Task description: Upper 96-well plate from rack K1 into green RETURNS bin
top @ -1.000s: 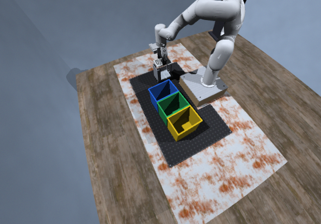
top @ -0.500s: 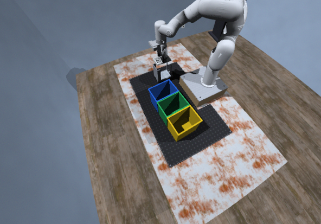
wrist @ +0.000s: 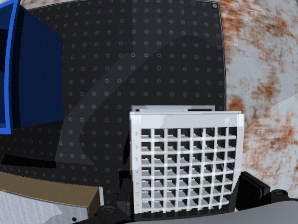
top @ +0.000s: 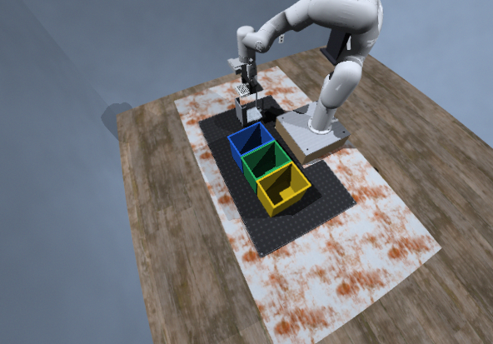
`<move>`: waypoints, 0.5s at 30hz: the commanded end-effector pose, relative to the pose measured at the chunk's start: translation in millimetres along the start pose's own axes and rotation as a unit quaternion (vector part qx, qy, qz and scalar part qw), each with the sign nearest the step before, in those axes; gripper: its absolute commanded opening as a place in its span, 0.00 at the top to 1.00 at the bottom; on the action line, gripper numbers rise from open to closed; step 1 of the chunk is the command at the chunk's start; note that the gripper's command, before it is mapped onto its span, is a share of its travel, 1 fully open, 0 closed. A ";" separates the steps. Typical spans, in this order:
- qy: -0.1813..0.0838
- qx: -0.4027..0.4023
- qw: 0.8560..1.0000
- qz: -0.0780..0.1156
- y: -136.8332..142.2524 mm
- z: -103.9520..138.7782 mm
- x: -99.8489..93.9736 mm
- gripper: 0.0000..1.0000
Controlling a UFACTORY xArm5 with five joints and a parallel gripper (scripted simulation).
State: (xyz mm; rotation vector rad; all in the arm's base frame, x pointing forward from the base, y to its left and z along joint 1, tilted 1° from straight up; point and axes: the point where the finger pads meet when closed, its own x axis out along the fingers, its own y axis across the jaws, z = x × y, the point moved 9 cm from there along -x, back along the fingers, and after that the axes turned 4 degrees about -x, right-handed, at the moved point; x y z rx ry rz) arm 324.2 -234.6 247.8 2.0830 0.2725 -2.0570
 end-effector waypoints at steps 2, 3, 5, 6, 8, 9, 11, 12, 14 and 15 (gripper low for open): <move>0.002 0.000 1.000 0.002 1.1 -0.3 -8.6 1.00; 0.002 0.000 1.000 0.002 1.1 -0.3 -8.6 1.00; 0.002 0.000 1.000 0.002 1.1 -0.3 -11.9 1.00; 0.002 0.000 1.000 0.002 1.1 -0.3 -13.6 1.00; 0.002 0.000 1.000 0.002 1.1 -0.3 -16.9 1.00; 0.002 0.000 1.000 0.002 1.1 -0.3 -17.0 1.00; 0.002 0.000 1.000 0.002 1.1 -0.3 -17.0 1.00; 0.002 0.000 1.000 0.002 1.1 -0.3 -17.0 1.00; 0.002 0.000 1.000 0.002 1.1 -0.3 -17.0 1.00; 0.002 0.000 1.000 0.002 1.1 -0.3 -17.0 1.00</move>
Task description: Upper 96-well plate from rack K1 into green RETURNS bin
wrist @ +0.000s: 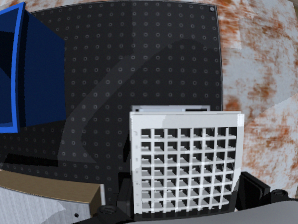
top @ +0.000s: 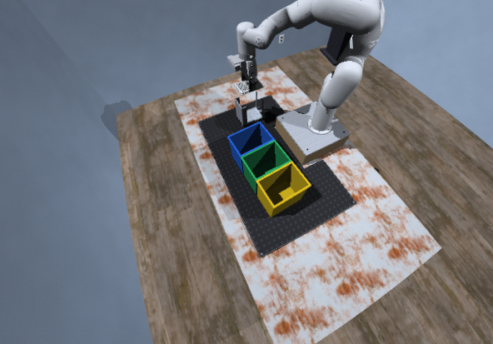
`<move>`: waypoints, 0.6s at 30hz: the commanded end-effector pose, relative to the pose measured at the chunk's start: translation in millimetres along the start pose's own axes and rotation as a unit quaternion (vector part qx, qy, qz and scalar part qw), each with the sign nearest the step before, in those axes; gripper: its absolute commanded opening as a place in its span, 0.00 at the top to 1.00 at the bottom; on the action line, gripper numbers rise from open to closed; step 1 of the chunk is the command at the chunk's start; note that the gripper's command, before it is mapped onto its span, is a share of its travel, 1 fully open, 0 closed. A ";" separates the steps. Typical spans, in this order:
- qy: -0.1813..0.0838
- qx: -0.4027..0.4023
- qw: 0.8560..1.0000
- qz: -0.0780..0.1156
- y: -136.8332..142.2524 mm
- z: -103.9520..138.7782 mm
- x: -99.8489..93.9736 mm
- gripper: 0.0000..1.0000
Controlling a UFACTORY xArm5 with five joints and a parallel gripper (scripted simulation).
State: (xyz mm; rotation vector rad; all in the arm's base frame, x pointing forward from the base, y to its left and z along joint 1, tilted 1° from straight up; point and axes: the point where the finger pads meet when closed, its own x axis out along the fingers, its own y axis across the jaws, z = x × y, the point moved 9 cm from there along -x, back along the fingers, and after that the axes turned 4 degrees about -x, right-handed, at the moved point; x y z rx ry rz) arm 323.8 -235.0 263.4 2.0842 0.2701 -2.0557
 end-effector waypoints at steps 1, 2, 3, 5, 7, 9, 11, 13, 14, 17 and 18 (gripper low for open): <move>0.001 0.000 1.000 0.001 0.6 -0.5 -1.3 1.00; 0.001 0.000 1.000 0.001 0.6 -0.5 -1.3 1.00; 0.001 0.000 1.000 0.001 0.6 -0.5 -1.3 1.00; 0.001 0.000 1.000 0.001 0.6 -0.5 -1.3 1.00; 0.001 -0.017 1.000 0.001 -2.6 -1.7 -1.2 1.00; 0.001 -0.029 1.000 0.001 -8.8 -4.0 -1.0 1.00; 0.002 -0.029 1.000 0.001 -15.1 -6.3 -0.7 1.00; 0.002 -0.029 1.000 0.001 -21.3 -8.6 -0.5 1.00; 0.002 -0.029 1.000 0.001 -24.4 -9.7 -0.4 1.00; 0.002 -0.029 1.000 0.001 -33.8 -13.1 0.0 1.00; 0.002 -0.029 1.000 0.001 -36.9 -14.3 0.1 1.00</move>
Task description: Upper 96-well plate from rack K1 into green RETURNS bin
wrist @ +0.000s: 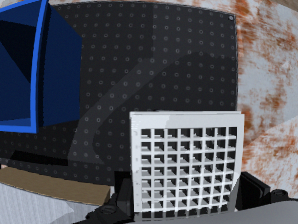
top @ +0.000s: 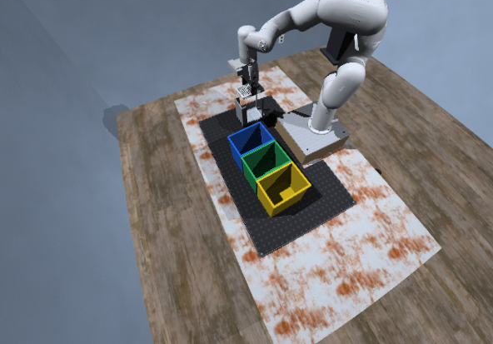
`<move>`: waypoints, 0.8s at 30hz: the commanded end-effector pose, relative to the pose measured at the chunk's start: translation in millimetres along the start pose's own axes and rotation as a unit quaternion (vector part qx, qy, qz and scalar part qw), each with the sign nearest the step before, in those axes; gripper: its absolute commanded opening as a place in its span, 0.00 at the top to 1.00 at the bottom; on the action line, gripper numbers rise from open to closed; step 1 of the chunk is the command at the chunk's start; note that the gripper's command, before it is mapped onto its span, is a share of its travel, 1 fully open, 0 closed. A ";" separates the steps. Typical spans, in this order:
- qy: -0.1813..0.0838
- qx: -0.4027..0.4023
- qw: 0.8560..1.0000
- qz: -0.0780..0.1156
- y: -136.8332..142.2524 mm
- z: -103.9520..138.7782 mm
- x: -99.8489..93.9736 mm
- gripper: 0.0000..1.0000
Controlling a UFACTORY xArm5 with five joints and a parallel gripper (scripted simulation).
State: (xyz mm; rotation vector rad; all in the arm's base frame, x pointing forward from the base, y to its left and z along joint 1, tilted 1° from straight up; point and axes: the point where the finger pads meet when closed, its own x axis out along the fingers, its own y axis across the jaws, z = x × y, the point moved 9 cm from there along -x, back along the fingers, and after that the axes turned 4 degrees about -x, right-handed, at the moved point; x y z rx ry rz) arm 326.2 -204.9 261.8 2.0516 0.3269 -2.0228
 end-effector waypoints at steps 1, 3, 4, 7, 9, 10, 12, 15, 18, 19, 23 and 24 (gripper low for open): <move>0.002 0.000 1.000 0.002 -11.3 -5.7 -1.0 1.00; 0.002 0.000 1.000 0.002 -14.3 -7.0 -0.9 1.00; 0.002 0.000 1.000 0.002 -14.3 -7.0 -0.9 1.00; 0.002 0.000 1.000 0.001 -23.5 -11.0 -0.6 1.00; 0.002 0.000 1.000 0.001 -29.6 -13.6 -0.3 1.00; 0.002 0.000 1.000 0.001 -32.6 -14.9 -0.2 1.00; 0.002 0.000 1.000 0.001 -38.7 -17.6 0.1 1.00; 0.003 0.000 1.000 0.001 -47.8 -21.6 0.4 1.00; 0.003 0.000 1.000 0.001 -56.9 -25.5 0.8 1.00; 0.003 0.000 1.000 0.001 -60.0 -26.8 0.9 1.00; 0.003 0.000 1.000 0.001 -66.1 -29.5 1.2 1.00; 0.003 0.000 1.000 0.000 -69.1 -30.8 1.3 1.00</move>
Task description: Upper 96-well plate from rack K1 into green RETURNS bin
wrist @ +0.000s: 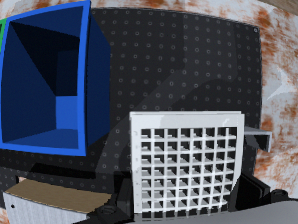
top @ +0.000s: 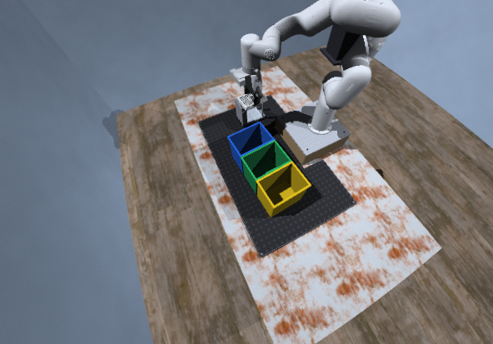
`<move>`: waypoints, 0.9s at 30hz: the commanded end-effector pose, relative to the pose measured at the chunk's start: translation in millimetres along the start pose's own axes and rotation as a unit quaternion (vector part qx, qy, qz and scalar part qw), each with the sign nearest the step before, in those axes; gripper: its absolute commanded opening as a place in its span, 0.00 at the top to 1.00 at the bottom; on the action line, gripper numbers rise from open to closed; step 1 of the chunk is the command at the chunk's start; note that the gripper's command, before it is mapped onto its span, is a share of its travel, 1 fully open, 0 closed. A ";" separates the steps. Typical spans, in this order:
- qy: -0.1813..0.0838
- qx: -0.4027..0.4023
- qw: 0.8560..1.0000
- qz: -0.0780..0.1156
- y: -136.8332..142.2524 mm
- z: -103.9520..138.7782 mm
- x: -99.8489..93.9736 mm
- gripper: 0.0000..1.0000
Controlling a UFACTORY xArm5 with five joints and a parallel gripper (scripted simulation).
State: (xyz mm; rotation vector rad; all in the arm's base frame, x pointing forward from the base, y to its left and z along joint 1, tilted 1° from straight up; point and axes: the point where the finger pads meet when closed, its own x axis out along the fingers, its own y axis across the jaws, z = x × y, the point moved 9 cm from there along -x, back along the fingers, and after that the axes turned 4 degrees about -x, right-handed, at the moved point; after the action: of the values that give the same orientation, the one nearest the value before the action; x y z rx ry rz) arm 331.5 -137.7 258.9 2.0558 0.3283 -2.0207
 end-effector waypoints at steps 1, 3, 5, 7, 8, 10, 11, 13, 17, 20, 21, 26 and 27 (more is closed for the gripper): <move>0.002 0.000 1.000 0.001 -10.3 -5.4 -0.9 1.00; 0.002 0.000 1.000 0.001 -16.4 -8.0 -0.6 1.00; 0.002 0.000 1.000 0.001 -22.4 -10.6 -0.4 1.00; 0.002 0.000 1.000 0.001 -28.5 -13.3 -0.1 1.00; 0.002 0.000 1.000 0.000 -31.5 -14.6 0.0 1.00; 0.002 0.000 1.000 0.000 -37.6 -17.2 0.3 1.00; 0.003 0.000 1.000 0.000 -40.6 -18.6 0.4 1.00; 0.003 0.000 1.000 0.000 -43.7 -19.9 0.5 1.00; 0.003 0.000 1.000 0.000 -52.8 -23.8 0.9 1.00; 0.003 0.000 1.000 0.000 -61.9 -27.8 1.3 1.00; 0.003 0.000 1.000 -0.001 -64.9 -29.1 1.4 1.00; 0.003 0.000 1.000 -0.001 -80.1 -35.7 2.1 1.00; 0.003 0.000 1.000 -0.001 -83.1 -37.1 2.2 1.00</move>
State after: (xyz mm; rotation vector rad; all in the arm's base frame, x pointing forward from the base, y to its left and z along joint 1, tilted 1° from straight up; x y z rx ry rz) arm 338.0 -56.7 255.3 2.0594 0.3335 -2.0193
